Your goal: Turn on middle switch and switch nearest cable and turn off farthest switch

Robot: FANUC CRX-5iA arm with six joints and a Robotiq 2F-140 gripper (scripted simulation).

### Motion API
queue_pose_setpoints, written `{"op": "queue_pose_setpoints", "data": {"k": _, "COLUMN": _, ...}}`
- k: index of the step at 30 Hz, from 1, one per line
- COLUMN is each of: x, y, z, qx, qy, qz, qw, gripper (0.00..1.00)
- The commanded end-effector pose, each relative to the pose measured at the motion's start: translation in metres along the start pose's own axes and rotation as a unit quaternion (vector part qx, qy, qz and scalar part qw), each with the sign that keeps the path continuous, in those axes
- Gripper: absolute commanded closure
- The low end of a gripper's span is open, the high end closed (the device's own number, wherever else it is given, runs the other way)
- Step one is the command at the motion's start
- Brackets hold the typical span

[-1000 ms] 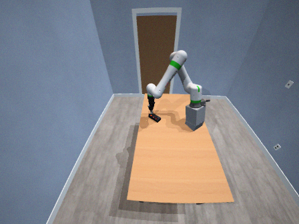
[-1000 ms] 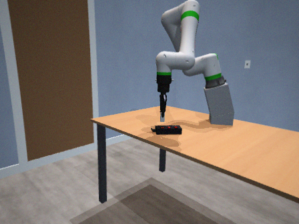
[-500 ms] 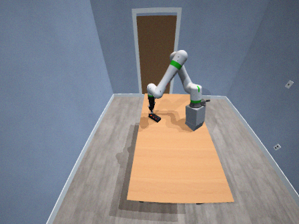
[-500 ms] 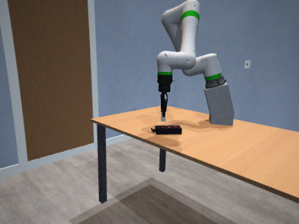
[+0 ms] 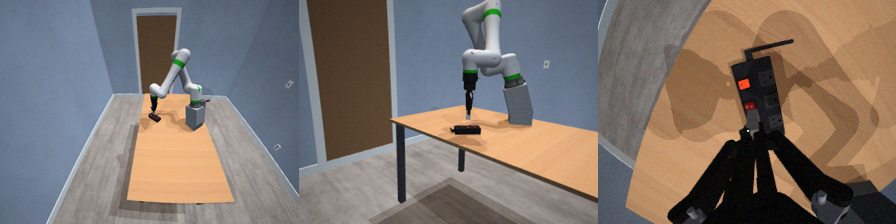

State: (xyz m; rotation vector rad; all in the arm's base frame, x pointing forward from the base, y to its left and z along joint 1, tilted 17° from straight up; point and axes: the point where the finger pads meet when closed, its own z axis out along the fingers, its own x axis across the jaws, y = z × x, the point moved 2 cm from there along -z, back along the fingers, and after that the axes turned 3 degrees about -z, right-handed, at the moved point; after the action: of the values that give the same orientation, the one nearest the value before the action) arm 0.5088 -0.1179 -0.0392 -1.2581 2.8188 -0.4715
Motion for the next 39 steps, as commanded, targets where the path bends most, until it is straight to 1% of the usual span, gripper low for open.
{"op": "queue_pose_setpoints", "data": {"k": 1, "x": -0.0001, "y": -0.0001, "z": -0.0001, "qx": 0.0, "qy": 0.0, "qz": 0.0, "qw": 1.0, "gripper": 1.0}}
{"op": "queue_pose_setpoints", "data": {"k": 30, "x": -0.0001, "y": -0.0001, "z": 0.0, "qx": 0.0, "qy": 0.0, "qz": 0.0, "qw": 1.0, "gripper": 1.0}}
{"op": "queue_pose_setpoints", "data": {"k": 39, "x": -0.0001, "y": -0.0001, "z": 0.0031, "qx": 0.0, "qy": 0.0, "qz": 0.0, "qw": 1.0, "gripper": 1.0}}
